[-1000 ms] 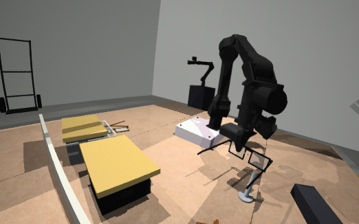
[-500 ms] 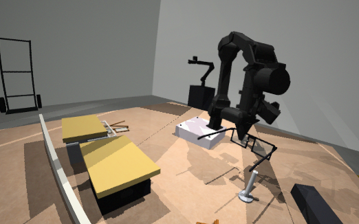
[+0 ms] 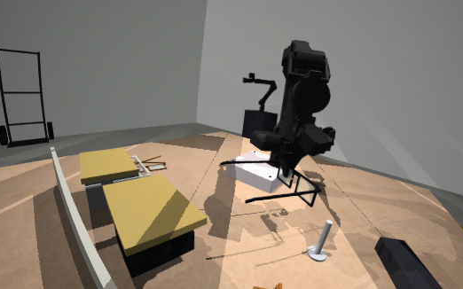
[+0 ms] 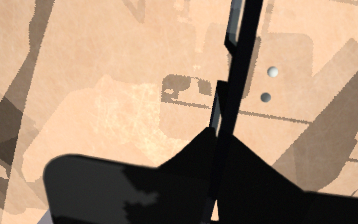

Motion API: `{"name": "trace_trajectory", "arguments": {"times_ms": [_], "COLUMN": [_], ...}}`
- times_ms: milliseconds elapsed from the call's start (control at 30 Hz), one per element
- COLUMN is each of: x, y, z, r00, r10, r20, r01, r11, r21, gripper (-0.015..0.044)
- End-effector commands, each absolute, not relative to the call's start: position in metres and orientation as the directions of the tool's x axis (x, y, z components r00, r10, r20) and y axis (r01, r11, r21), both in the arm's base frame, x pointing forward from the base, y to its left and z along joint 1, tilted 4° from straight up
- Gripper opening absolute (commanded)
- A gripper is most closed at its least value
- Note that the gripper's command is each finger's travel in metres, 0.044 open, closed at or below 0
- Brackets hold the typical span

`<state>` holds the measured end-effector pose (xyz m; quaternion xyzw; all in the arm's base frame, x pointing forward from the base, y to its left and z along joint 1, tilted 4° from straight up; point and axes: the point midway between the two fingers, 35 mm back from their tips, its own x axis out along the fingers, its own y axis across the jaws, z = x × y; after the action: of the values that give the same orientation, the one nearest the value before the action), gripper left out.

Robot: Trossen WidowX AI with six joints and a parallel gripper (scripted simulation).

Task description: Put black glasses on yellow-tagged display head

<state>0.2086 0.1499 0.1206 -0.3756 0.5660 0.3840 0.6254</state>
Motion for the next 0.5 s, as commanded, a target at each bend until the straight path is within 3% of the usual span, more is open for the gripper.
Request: {"name": "trace_trajectory", "arguments": {"times_ms": [0,467], "x": [0.215,0.235], "y": [0.134,0.079], "z": [0.12,0.119], "r00": [0.063,0.065], "r10": [0.056,0.052], "r20": [-0.996,-0.997], "r01": [-0.863,-0.666], "r11": [0.505,0.746], "r21": [-0.026,-0.004], "gripper": [0.0,0.0]}}
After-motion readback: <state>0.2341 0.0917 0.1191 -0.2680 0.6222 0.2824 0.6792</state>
